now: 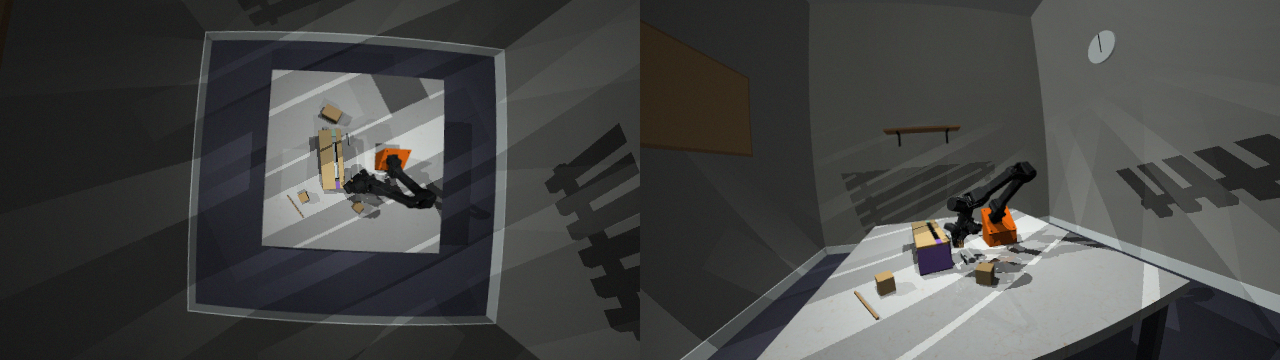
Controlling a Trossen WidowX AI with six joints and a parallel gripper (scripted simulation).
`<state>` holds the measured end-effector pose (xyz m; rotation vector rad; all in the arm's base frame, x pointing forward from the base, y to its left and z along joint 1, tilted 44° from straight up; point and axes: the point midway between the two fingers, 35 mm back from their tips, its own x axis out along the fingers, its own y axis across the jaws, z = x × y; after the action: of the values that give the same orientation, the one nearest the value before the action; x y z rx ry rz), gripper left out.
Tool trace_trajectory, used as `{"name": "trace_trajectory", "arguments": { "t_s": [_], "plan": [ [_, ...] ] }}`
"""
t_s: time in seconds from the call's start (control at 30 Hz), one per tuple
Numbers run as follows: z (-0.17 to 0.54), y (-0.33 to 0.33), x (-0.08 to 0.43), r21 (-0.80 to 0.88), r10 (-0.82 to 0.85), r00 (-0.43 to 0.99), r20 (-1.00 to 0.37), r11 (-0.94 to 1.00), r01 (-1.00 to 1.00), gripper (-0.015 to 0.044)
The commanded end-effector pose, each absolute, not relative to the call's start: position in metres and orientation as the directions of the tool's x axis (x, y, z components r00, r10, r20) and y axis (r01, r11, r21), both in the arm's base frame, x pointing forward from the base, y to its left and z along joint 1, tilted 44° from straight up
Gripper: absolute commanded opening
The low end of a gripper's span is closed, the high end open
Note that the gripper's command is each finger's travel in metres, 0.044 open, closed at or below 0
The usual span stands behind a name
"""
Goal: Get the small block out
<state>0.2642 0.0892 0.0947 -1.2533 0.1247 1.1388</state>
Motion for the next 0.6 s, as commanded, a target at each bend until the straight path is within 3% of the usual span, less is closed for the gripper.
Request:
{"name": "trace_trajectory", "arguments": {
  "t_s": [0.0, 0.57],
  "plan": [
    [0.098, 0.086, 0.264, -0.606, 0.610, 0.486, -0.626, 0.012, -0.795, 0.0000],
    [0.099, 0.074, 0.259, -0.151, 0.623, 0.474, -0.623, 0.499, -0.854, 0.0000]
  ]
}}
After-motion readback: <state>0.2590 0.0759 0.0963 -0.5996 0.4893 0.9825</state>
